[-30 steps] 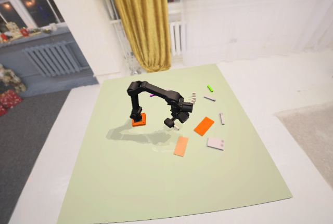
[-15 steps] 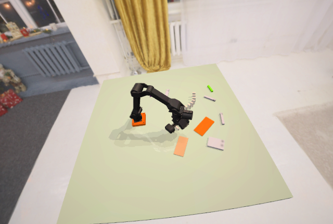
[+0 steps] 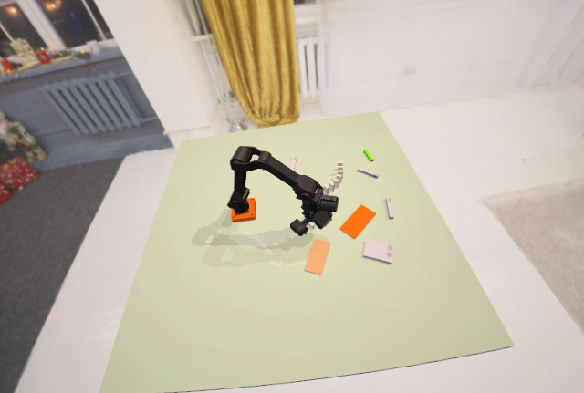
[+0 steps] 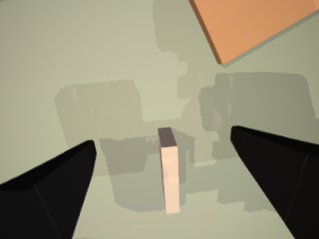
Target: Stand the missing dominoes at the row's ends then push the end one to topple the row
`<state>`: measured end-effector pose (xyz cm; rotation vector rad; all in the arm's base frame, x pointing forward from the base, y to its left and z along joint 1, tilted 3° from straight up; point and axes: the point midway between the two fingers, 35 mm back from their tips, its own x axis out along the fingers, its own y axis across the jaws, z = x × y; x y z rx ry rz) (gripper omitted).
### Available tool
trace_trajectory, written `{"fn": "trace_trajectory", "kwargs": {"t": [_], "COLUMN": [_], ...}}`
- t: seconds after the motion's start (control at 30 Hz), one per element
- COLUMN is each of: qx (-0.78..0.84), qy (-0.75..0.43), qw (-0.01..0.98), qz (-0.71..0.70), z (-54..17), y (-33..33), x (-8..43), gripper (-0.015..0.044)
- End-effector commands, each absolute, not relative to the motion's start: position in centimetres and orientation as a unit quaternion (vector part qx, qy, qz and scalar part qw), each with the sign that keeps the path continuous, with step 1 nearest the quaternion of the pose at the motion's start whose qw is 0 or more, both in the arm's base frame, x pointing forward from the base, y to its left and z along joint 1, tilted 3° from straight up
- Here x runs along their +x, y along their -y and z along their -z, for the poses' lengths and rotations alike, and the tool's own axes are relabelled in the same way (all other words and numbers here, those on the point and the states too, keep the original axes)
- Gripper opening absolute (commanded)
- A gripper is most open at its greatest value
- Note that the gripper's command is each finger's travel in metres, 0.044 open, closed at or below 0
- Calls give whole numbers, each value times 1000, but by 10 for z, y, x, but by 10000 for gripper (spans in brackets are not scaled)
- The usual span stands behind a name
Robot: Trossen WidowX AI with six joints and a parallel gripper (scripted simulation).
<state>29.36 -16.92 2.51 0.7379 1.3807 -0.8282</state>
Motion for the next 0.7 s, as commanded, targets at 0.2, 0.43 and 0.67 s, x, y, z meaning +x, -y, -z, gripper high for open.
{"fn": "trace_trajectory", "kwargs": {"t": [0.2,0.43,0.67], "qx": [321,321,321], "qy": [-605,-605,-605], "qw": [633,633,633], "qz": [361,361,361], "z": [-24,-24,-24], "y": [169,169,169], "x": [293,293,293], "gripper": [230,46,22]}}
